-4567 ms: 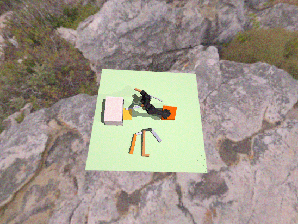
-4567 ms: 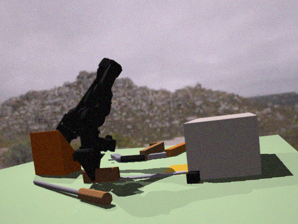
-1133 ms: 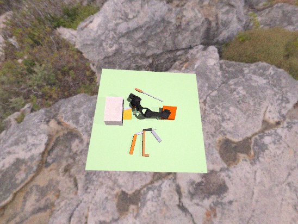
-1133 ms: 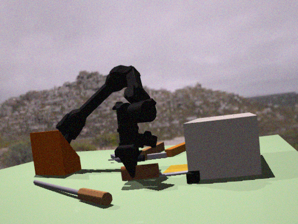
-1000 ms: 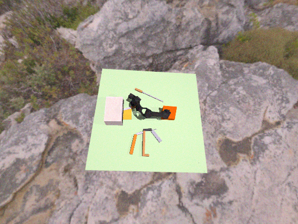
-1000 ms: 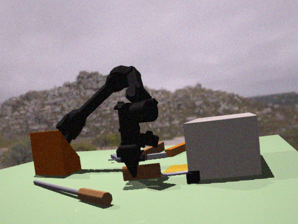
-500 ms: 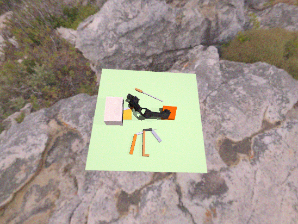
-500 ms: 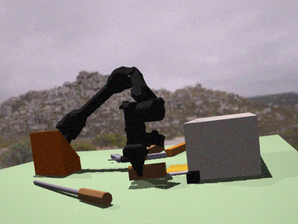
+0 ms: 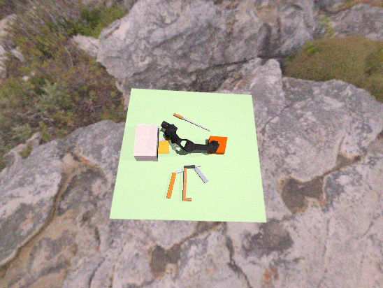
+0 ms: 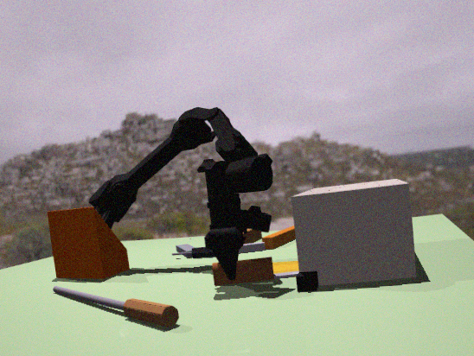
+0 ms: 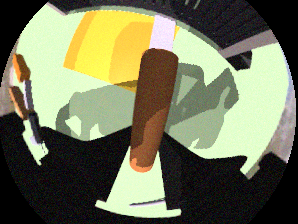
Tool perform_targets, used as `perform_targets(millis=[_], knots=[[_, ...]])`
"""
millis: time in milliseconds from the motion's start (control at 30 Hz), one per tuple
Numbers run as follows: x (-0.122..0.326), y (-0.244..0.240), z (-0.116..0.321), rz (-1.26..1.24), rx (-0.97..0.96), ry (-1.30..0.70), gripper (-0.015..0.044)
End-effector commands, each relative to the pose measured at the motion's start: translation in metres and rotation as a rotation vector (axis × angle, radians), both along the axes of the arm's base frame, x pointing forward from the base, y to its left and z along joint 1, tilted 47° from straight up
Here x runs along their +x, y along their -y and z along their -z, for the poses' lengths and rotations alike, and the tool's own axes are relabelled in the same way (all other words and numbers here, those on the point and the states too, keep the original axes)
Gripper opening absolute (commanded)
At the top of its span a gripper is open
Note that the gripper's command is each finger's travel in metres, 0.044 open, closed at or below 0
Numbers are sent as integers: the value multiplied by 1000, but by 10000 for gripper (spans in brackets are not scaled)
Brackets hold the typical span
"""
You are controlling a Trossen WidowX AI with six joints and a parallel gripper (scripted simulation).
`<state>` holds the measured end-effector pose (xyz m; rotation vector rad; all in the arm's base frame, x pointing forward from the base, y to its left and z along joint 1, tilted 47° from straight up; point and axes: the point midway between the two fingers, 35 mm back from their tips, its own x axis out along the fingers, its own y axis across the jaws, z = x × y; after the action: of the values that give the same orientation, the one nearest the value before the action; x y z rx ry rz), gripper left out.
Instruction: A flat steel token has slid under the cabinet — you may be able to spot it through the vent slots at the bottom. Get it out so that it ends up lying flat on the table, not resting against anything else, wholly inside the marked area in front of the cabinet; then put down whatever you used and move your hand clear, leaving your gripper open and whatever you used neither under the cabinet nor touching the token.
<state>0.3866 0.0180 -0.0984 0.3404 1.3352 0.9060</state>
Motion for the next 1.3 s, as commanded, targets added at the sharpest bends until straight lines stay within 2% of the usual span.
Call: perform_targets(millis=[0,500,1267], knots=[[7,-2,-2,0,-1,5,0],[20,-6,-6,0,-1,5,0],[11,-22,-21,0,0,4,0]])
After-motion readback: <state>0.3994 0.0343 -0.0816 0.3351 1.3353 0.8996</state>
